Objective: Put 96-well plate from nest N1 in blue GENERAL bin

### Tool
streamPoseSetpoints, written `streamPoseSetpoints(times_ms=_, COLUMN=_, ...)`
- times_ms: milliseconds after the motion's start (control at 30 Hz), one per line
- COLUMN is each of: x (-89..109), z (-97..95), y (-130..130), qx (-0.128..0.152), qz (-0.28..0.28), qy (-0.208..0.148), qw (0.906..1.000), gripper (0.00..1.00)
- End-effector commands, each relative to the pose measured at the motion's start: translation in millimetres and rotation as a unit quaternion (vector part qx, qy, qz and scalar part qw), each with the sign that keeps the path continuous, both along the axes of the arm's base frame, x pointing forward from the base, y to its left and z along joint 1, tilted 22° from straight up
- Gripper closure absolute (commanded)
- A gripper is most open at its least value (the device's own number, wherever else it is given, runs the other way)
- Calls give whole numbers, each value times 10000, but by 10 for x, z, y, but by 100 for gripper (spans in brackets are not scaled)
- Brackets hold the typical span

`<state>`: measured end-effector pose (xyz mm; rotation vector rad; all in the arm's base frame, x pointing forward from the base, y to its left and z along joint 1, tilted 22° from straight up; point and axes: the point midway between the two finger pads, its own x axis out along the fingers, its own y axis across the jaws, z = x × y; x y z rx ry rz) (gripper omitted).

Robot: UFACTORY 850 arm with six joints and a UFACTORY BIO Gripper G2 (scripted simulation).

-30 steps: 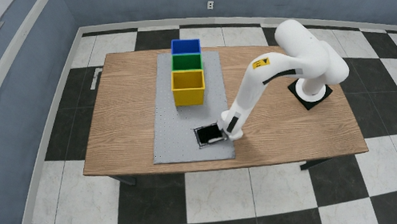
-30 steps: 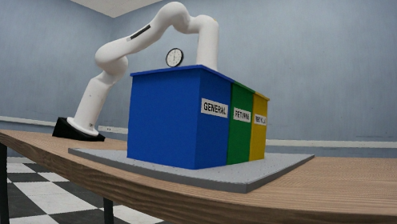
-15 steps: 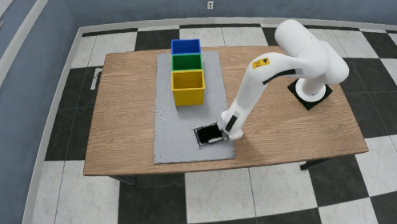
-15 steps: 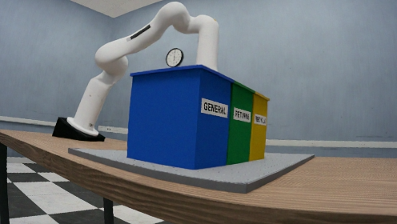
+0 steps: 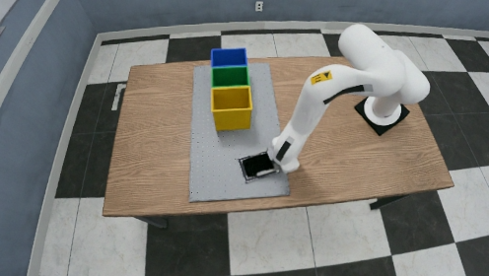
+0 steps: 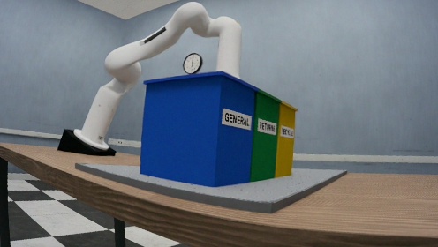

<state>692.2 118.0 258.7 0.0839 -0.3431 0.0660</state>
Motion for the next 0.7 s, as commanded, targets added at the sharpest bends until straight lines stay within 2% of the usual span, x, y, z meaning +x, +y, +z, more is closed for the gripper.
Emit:
streamPoseSetpoints(times_ms=0, x=2, z=8, y=0, qx=70, qz=23, qy=-133, qw=9999, gripper=100)
streamPoseSetpoints(times_ms=667, x=-19, z=63, y=-6, qx=70, qz=23, qy=-133, qw=9999, gripper=100)
